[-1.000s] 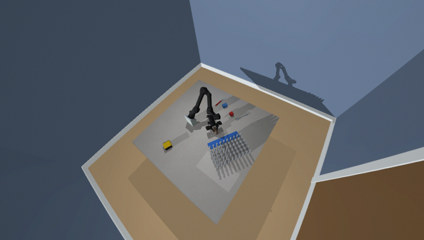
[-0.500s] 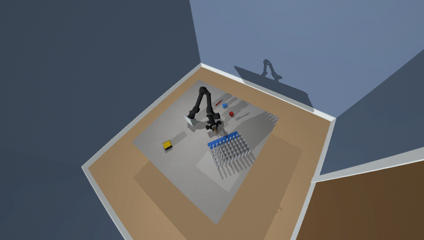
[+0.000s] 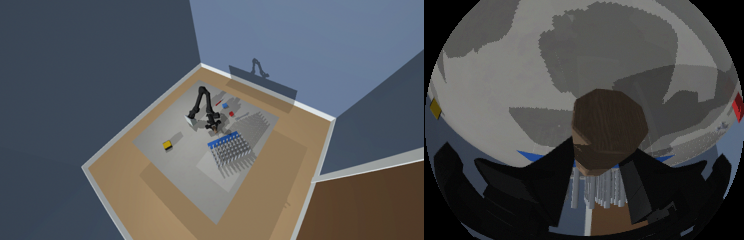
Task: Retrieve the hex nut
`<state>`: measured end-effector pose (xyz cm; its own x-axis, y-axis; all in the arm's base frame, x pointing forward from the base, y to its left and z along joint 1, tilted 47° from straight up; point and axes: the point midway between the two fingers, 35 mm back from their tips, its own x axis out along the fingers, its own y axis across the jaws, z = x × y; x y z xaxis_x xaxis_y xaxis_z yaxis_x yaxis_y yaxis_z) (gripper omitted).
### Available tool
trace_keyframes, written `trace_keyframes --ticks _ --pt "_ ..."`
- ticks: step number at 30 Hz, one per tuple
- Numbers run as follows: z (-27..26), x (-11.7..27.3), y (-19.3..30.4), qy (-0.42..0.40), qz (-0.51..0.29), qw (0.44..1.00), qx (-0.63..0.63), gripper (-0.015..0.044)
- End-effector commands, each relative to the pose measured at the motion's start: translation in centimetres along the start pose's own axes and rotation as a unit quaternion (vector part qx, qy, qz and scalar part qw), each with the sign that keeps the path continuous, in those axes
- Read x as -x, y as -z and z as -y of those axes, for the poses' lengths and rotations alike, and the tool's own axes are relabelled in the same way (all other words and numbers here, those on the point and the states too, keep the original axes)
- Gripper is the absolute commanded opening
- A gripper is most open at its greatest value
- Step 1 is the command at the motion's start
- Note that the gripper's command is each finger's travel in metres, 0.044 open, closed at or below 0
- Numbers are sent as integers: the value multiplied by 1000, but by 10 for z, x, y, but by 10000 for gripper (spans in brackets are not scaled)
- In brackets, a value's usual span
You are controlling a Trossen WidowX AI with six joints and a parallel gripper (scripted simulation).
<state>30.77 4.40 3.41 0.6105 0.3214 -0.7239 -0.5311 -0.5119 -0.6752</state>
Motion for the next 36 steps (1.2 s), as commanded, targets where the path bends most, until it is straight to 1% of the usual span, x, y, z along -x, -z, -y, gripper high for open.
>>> trace_keyframes --ticks 1,36 --pt "-1 2 -2 -2 -3 1000 -2 0" --pt "-1 11 -16 -2 -2 1000 -2 0"
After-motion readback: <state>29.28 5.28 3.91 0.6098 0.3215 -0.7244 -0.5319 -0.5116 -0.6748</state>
